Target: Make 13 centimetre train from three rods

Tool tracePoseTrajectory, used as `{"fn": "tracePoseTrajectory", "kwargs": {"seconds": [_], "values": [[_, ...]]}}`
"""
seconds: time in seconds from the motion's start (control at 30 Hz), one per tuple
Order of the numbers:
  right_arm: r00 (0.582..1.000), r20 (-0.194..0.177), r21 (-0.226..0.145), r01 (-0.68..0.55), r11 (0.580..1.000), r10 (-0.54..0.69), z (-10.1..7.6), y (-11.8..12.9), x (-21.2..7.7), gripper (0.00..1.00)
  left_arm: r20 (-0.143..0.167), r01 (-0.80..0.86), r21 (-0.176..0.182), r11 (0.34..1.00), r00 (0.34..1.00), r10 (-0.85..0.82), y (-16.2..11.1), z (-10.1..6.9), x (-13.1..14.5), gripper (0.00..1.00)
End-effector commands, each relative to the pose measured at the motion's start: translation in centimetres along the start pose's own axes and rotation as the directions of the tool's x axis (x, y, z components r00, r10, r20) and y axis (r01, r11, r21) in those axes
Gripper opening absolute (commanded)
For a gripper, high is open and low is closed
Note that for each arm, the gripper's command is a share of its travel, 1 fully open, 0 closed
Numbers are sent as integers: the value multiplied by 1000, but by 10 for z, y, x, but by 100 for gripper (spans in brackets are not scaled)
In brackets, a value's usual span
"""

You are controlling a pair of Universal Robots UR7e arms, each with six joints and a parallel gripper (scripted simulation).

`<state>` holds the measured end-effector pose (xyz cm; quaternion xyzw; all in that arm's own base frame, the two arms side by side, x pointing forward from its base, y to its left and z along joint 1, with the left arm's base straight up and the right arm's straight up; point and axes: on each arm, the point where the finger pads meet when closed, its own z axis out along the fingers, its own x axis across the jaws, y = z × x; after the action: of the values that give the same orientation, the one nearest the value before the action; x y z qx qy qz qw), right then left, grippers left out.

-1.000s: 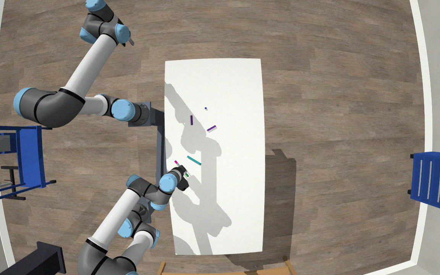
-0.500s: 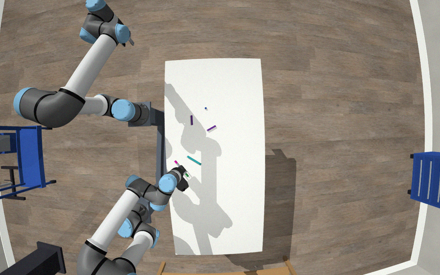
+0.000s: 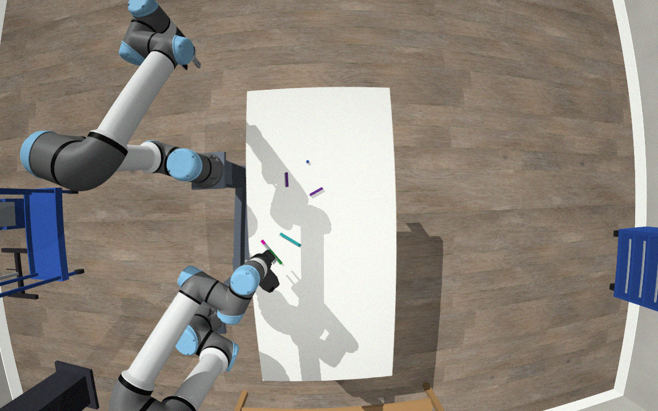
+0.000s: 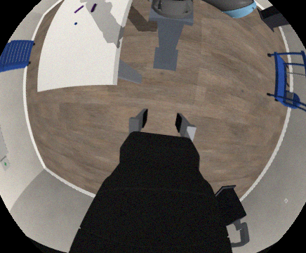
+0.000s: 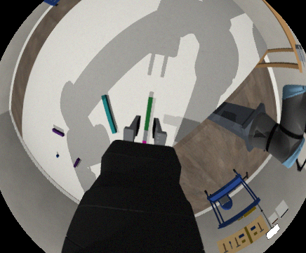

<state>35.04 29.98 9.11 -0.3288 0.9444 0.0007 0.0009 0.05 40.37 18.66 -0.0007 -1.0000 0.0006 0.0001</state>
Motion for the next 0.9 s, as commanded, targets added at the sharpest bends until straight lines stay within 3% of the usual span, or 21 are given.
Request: {"fn": "tracePoseTrajectory", "kwargs": {"seconds": [0.0,0.2,0.23,0.87], "values": [[1000,-1,0,0,1000,0,-16,0,0,54,0,0,-1,1000,1000,0,0,0,0,100],[1000,-1,0,0,1000,0,-21,0,0,54,0,0,-1,1000,1000,0,0,0,0,100],[1000,-1,0,0,1000,0,-21,0,0,100,0,0,-1,1000,1000,0,0,0,0,100],[1000,-1,0,0,1000,0,-21,0,0,100,0,0,-1,1000,1000,0,0,0,0,100]]}}
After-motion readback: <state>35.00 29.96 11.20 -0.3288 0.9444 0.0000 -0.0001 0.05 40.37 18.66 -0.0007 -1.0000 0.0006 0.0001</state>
